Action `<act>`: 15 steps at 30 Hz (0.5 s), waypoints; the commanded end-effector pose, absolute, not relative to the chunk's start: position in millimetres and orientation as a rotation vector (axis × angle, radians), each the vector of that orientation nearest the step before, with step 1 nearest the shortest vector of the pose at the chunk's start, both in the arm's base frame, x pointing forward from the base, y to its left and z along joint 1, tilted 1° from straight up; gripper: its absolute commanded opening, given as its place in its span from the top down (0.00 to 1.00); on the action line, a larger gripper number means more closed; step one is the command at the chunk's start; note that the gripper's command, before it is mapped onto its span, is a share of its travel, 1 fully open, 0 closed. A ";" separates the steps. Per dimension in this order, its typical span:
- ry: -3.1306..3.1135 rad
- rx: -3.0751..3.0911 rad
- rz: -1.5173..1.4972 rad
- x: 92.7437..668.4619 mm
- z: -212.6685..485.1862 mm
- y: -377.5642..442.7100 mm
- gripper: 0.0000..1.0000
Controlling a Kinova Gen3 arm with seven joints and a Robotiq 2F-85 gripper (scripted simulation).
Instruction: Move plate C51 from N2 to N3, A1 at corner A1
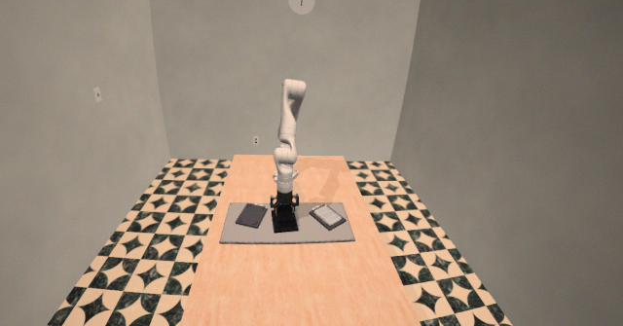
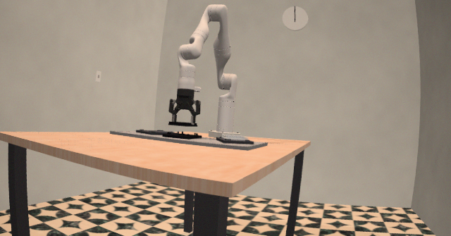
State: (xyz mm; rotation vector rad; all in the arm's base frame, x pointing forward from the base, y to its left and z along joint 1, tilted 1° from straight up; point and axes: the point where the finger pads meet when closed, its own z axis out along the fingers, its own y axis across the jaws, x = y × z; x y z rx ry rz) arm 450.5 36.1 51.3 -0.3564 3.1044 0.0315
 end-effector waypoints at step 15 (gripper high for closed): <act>3.108 -0.356 0.031 449.1 40.6 35.6 1.00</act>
